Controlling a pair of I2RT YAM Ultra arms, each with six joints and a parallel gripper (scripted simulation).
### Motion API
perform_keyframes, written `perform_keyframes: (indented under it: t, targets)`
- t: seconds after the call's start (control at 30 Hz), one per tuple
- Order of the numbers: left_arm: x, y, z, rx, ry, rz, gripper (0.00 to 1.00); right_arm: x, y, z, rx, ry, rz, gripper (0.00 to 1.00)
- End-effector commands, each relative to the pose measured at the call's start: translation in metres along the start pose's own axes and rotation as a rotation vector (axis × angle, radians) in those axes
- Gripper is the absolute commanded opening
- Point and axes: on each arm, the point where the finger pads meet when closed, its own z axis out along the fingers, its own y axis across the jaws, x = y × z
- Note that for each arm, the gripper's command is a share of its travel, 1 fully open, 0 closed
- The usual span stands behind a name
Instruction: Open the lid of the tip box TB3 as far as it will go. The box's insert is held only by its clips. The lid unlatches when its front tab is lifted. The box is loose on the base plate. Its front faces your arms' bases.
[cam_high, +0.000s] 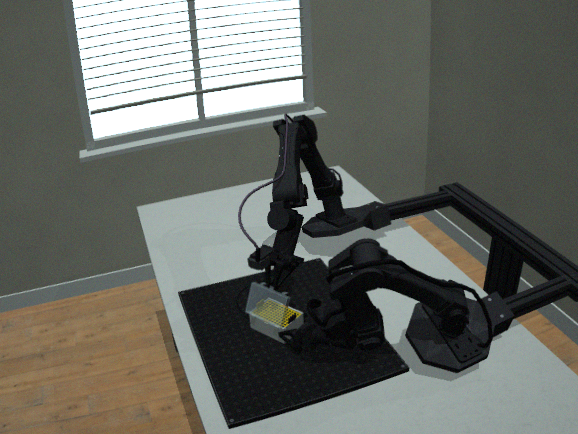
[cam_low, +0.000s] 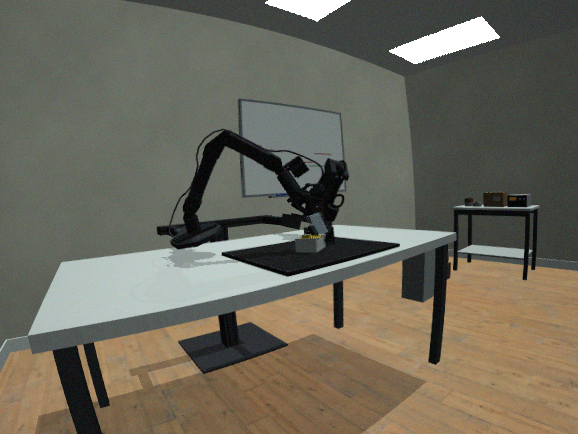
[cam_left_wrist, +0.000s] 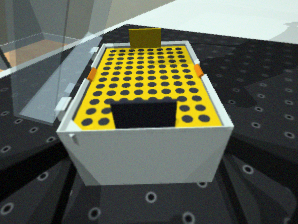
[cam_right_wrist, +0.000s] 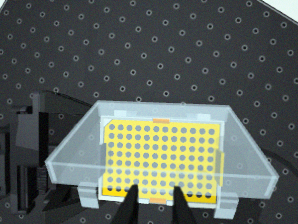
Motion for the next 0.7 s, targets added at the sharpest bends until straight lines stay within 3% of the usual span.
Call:
perform_keyframes:
  t: [0.0, 0.17, 0.67]
  targets:
    - [0.003, 0.002, 0.003, -0.003, 0.011, -0.013, 0.84, 0.017, -0.003, -0.001, 0.014, 0.164, -0.011, 0.12]
    - [0.003, 0.002, 0.003, -0.003, 0.011, -0.013, 0.84, -0.008, -0.002, -0.008, 0.003, 0.176, 0.009, 0.12]
    - [0.003, 0.002, 0.003, -0.003, 0.011, -0.013, 0.84, -0.009, 0.0, -0.011, 0.007, 0.167, 0.002, 0.12]
